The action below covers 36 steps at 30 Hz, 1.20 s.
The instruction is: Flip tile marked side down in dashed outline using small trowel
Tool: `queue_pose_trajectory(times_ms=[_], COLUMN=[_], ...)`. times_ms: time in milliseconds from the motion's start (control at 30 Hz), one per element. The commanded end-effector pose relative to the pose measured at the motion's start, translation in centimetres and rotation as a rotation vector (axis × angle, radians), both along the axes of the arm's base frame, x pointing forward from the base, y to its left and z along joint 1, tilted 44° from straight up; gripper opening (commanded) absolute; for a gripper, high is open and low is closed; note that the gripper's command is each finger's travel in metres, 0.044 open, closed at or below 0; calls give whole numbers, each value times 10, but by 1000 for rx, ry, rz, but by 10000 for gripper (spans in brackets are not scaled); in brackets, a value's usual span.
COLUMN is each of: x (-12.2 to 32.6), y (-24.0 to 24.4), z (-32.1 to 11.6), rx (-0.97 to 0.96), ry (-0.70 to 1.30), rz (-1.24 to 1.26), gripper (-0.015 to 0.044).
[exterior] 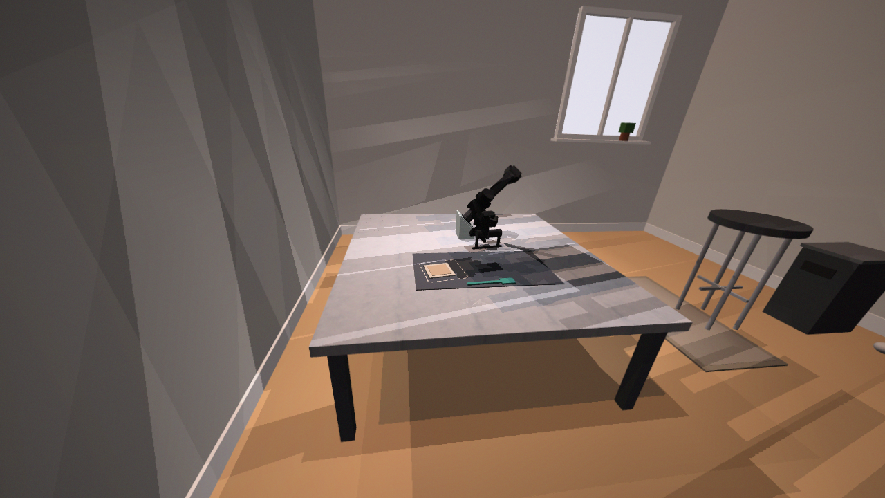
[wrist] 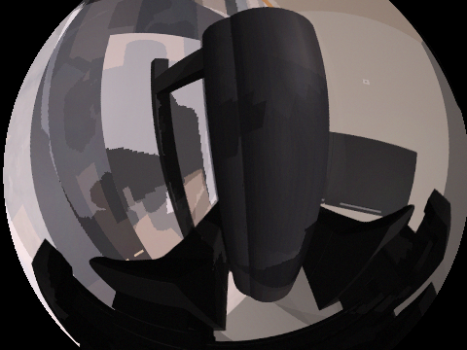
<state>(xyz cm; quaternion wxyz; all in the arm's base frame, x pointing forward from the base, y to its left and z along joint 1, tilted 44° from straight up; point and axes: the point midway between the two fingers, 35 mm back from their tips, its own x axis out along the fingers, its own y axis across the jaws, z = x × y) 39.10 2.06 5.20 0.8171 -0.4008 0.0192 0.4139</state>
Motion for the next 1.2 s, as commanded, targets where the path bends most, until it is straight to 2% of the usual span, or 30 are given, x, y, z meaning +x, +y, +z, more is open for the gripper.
queue_pose_trajectory(times_ms=[0,1167], x=[0,-1], y=[-3,-1], z=[5,3], rx=[-3,-2], ry=[-3,-2], rz=[-16,-6], gripper=[0,0])
